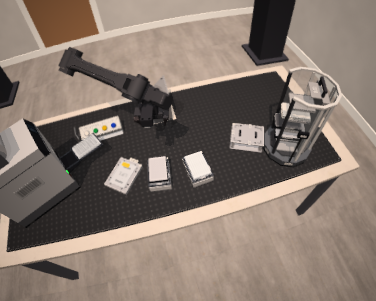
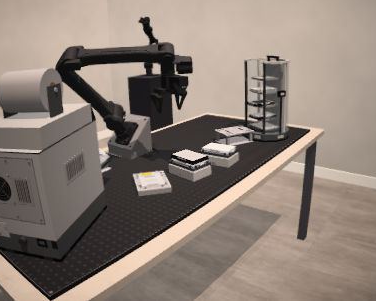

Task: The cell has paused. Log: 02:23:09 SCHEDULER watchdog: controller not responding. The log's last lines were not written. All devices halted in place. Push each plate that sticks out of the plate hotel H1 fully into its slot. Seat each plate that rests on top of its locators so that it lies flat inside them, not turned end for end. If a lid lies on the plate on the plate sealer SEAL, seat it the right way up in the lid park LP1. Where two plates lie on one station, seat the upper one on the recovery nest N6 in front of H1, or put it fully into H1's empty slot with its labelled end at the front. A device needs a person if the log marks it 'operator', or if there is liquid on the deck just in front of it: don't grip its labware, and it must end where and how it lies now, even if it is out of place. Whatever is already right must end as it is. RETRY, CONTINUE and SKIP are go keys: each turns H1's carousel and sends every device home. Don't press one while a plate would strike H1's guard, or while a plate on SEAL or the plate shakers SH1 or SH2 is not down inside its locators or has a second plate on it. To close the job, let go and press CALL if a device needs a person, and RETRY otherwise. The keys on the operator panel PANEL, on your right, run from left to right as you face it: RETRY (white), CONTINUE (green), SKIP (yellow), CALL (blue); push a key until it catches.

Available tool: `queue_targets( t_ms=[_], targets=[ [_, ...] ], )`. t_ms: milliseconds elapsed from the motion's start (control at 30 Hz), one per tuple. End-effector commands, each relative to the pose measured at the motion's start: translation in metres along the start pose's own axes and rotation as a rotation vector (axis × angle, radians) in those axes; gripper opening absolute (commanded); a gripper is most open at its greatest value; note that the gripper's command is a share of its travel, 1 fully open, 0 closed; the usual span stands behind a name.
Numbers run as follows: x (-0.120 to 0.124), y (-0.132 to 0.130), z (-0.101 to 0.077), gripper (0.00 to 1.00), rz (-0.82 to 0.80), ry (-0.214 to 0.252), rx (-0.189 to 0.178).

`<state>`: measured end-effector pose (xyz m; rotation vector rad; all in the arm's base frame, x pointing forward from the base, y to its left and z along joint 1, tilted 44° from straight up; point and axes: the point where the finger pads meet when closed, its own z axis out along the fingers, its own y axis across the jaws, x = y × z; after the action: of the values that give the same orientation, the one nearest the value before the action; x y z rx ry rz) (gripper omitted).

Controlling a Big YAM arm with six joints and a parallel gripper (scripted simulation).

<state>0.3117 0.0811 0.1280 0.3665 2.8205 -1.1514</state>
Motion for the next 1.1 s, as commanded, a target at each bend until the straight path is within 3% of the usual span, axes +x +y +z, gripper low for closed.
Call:
queue_targets(
  t_ms=[0, 733, 833, 1067],
  targets=[
    [-0.024, -0.013, -0.016, 1.00, 0.109, -0.011, -0.032],
    [-0.057, -0.074, -0.015, 1.00, 0.088, -0.014, -0.026],
    [-0.057, -0.077, -0.015, 1.00, 0.121, -0.013, -0.026],
    [-0.061, -0.102, -0.014, 1.00, 0.377, -0.012, -0.025]
  ],
)
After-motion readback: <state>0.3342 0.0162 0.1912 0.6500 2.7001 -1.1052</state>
